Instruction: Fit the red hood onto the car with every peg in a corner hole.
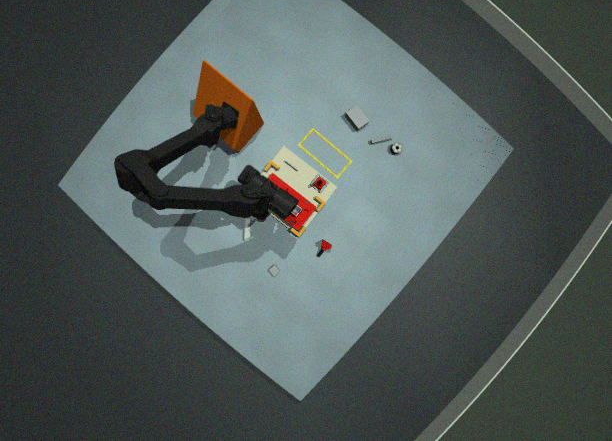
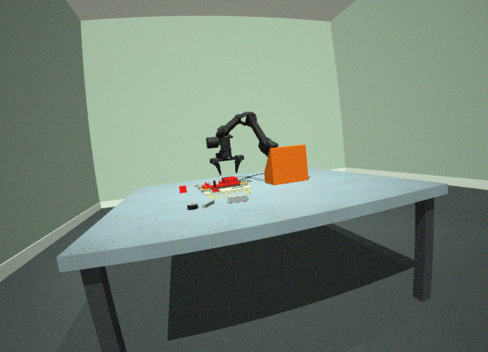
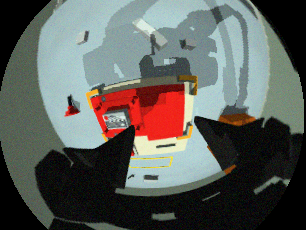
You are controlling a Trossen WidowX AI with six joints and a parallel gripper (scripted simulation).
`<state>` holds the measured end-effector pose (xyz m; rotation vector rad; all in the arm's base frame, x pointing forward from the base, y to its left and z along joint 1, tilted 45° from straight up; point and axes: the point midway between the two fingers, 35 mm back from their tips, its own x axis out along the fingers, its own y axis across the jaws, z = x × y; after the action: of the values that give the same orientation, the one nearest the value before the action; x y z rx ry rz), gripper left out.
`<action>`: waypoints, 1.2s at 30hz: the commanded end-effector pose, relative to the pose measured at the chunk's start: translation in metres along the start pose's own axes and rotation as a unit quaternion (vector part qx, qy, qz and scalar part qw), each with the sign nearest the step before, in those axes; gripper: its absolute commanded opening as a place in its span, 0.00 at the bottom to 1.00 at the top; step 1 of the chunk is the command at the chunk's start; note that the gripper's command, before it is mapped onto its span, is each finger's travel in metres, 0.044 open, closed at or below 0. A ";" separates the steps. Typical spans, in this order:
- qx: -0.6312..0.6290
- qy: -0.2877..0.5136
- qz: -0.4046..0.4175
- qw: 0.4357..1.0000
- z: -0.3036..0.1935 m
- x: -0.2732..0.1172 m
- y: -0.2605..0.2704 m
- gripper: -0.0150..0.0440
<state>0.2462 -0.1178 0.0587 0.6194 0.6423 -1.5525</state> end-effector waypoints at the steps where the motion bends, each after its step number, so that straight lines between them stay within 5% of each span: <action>1: -0.003 -0.003 0.000 1.000 0.000 0.003 0.000 1.00; 36: -0.003 -0.004 -0.001 1.000 0.001 0.025 -0.002 1.00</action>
<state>0.2428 -0.1347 0.0423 0.6165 0.6406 -1.5533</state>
